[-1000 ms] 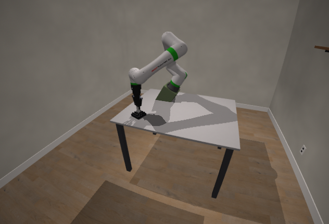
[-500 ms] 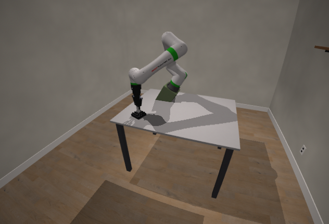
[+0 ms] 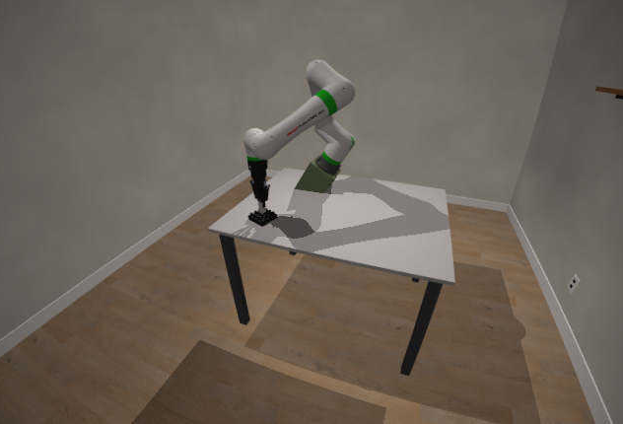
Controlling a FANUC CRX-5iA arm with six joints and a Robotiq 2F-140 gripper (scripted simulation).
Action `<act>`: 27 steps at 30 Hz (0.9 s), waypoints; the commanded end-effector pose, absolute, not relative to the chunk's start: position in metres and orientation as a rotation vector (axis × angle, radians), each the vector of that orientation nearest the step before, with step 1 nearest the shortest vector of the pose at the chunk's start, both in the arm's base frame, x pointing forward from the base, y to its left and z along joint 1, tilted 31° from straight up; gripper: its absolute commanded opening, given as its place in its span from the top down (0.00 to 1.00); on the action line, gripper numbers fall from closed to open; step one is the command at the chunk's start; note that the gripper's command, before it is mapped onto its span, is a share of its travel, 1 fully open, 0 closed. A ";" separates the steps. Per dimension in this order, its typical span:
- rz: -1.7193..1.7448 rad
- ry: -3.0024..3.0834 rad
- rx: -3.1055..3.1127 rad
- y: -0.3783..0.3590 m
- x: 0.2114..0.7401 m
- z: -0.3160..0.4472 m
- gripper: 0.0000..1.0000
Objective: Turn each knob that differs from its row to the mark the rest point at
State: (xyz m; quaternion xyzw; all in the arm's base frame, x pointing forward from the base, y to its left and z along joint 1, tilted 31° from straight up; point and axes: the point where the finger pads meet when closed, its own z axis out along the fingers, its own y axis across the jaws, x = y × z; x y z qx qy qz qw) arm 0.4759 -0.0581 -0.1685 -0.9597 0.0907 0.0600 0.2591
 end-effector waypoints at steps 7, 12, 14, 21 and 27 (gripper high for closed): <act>0.190 0.350 -2.593 -0.058 0.476 -0.168 0.95; 0.214 0.439 -2.583 -0.058 0.476 -0.168 0.95; 0.214 0.439 -2.583 -0.058 0.476 -0.168 0.95; 0.257 0.600 -2.557 -0.058 0.476 -0.168 0.95; 0.302 0.768 -2.522 -0.058 0.476 -0.168 0.95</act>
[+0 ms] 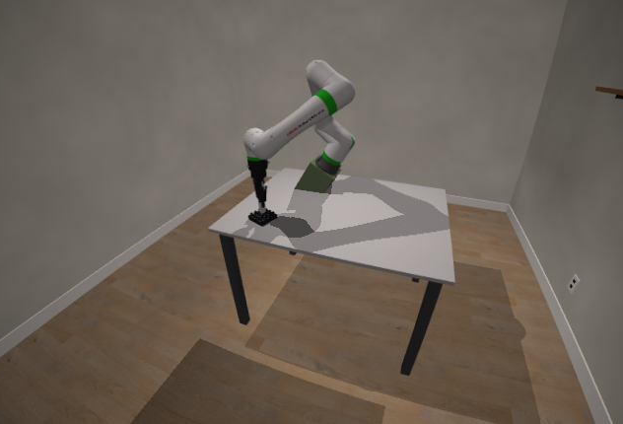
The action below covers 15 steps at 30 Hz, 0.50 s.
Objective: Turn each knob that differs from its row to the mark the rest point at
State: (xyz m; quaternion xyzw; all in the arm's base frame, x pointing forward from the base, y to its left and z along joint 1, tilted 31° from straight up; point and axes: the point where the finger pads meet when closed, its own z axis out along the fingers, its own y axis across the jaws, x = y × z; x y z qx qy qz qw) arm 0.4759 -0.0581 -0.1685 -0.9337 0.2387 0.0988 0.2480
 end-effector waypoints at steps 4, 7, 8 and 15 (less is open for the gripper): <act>0.318 0.828 -2.506 -0.058 0.476 -0.168 0.95; 0.343 0.923 -2.480 -0.058 0.476 -0.168 0.95; 0.351 0.955 -2.470 -0.058 0.476 -0.168 0.95; 0.412 1.187 -2.387 -0.058 0.476 -0.168 0.95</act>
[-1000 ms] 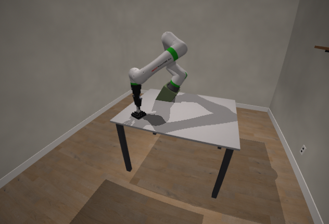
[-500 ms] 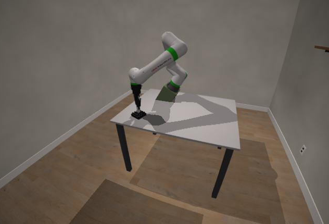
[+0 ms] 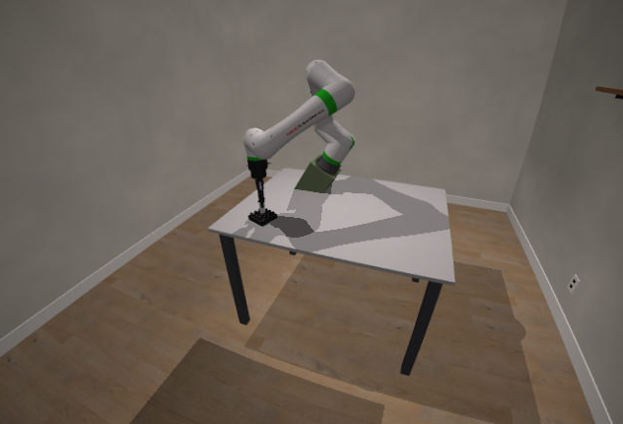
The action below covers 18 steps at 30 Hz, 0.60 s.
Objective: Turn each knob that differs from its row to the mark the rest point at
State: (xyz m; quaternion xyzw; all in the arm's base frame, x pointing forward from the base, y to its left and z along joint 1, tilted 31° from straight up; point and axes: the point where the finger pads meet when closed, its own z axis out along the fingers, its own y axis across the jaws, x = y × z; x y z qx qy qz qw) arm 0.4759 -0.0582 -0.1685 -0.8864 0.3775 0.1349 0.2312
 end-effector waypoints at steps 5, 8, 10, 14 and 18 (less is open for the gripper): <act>0.446 1.320 -2.330 -0.058 0.476 -0.168 0.95; 0.463 1.385 -2.299 -0.058 0.476 -0.168 0.95; 0.479 1.450 -2.267 -0.058 0.476 -0.168 0.95; 0.510 1.574 -2.199 -0.058 0.476 -0.168 0.95; 0.540 1.690 -2.128 -0.058 0.476 -0.168 0.95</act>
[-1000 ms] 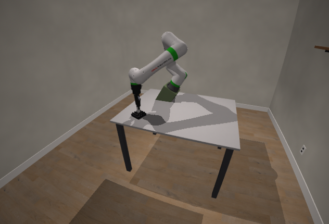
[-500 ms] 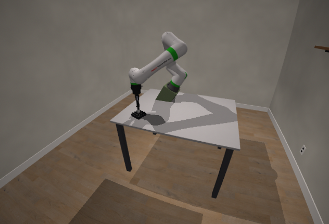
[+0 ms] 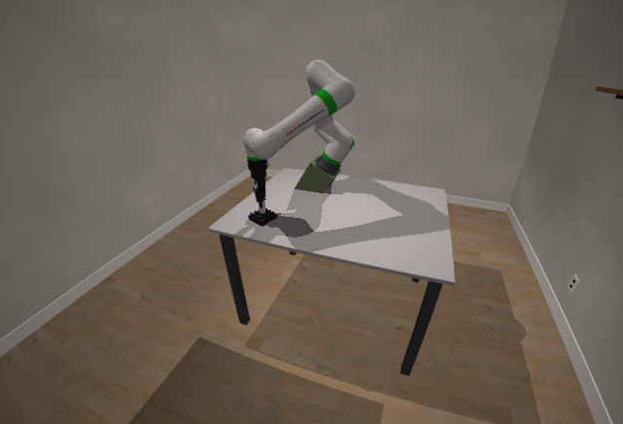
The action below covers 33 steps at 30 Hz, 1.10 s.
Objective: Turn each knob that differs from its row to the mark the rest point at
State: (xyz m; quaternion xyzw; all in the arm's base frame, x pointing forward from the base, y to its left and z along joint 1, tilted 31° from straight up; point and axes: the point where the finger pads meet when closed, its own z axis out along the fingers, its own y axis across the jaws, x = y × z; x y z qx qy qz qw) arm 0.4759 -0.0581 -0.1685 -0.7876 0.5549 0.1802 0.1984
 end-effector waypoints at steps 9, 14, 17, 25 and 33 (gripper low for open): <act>0.584 1.867 -2.006 -0.058 0.476 -0.168 0.95; 0.609 1.972 -1.926 -0.058 0.476 -0.168 0.95; 0.622 2.024 -1.882 -0.058 0.476 -0.168 0.95; 0.642 2.108 -1.809 -0.058 0.476 -0.168 0.95; 0.658 2.175 -1.746 -0.058 0.476 -0.168 0.95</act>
